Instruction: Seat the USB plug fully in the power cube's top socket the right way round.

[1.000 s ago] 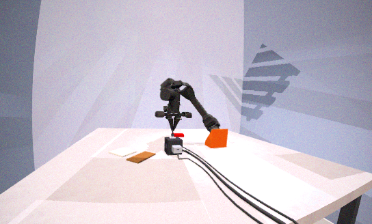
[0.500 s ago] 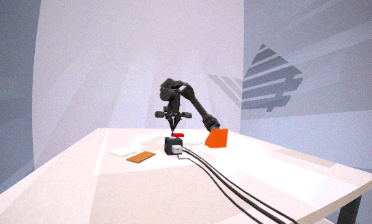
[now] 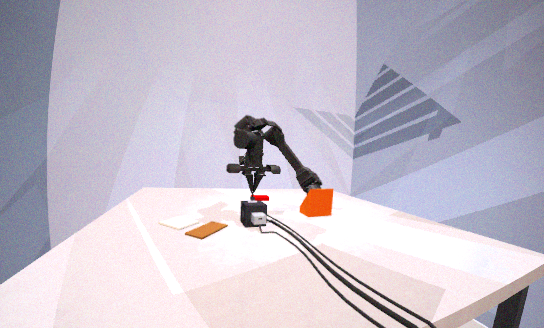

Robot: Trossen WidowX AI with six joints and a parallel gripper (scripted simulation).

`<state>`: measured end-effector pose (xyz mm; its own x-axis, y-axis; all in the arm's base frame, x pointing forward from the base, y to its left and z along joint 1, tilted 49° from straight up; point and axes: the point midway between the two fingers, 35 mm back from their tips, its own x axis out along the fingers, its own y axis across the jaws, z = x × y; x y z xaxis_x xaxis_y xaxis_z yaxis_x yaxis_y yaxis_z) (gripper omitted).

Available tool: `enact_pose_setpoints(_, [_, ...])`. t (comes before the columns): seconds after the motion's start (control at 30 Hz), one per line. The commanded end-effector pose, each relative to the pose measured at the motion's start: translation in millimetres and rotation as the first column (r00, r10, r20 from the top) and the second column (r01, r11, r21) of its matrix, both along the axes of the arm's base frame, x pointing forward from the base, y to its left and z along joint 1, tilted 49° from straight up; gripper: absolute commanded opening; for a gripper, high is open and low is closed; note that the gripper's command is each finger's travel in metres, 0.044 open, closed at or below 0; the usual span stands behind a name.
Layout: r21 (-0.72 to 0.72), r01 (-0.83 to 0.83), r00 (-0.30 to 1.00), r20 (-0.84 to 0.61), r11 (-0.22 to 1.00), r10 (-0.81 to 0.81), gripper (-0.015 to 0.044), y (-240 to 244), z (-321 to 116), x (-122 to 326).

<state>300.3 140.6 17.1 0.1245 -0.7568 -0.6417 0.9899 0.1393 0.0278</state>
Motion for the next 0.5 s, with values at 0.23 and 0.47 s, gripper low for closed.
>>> enact_pose_setpoints(0.23, [-0.001,-0.004,1.0,0.001,1.0,0.004,0.0,-1.0,-0.7,0.7])
enact_pose_setpoints(0.47, [-0.001,-0.004,1.0,0.001,1.0,0.004,0.0,-1.6,-1.2,0.8])
